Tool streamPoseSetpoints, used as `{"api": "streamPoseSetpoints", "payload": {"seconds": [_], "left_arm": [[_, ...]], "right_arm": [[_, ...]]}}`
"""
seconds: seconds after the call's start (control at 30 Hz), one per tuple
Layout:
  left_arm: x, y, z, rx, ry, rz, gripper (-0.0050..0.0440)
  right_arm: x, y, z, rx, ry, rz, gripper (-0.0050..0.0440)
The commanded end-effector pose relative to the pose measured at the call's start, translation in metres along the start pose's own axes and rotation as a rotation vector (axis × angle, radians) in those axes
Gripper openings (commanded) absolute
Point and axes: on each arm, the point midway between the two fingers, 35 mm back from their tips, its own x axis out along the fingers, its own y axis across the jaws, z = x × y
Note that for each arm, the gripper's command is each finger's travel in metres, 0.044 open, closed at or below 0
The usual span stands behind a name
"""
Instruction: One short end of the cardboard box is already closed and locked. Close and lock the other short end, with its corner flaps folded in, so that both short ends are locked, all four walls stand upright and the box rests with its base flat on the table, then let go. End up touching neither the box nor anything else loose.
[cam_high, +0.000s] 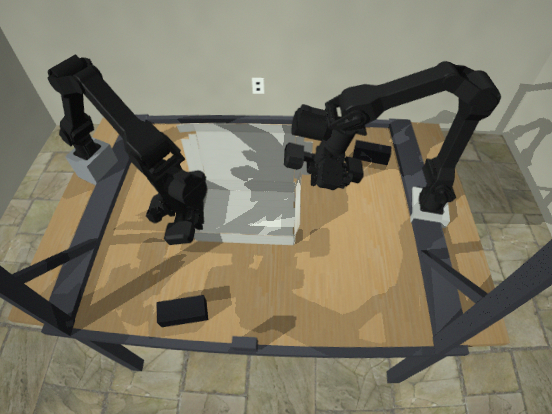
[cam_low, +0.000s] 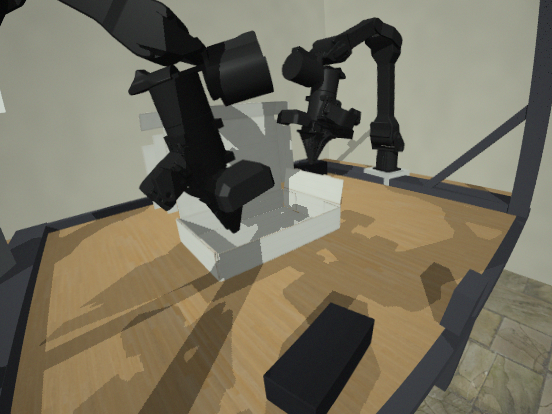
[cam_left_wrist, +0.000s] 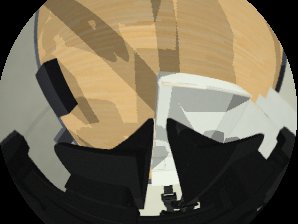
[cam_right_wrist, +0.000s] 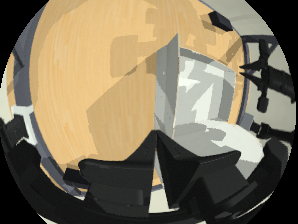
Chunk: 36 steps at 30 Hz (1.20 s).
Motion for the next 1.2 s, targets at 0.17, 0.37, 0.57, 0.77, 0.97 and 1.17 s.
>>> {"api": "streamPoseSetpoints", "payload": {"seconds": [0.17, 0.37, 0.57, 0.77, 0.97, 1.17], "left_arm": [[-0.004, 0.003, -0.005, 0.001, 0.032, 0.026, 0.0064], [0.006, 0.003, -0.003, 0.001, 0.032, 0.026, 0.0064], [0.013, 0.003, -0.002, 0.001, 0.032, 0.026, 0.0064], [0.022, 0.003, 0.001, 0.001, 0.032, 0.025, 0.0064], [0.031, 0.003, 0.003, 0.001, 0.032, 0.025, 0.0064], [0.038, 0.002, 0.005, 0.001, 0.032, 0.025, 0.0064]], "right_arm": [[-0.006, -0.005, 0.0, -0.002, -0.003, -0.023, 0.0], [-0.006, -0.005, 0.0, -0.002, -0.003, -0.023, 0.0], [-0.006, -0.005, 0.0, -0.002, -0.003, -0.023, 0.0], [-0.006, -0.005, 0.0, -0.002, -0.003, -0.023, 0.0], [-0.006, -0.005, 0.0, -0.002, -0.003, -0.023, 0.0], [-0.007, -0.005, 0.0, -0.002, -0.003, -0.023, 0.0]]}}
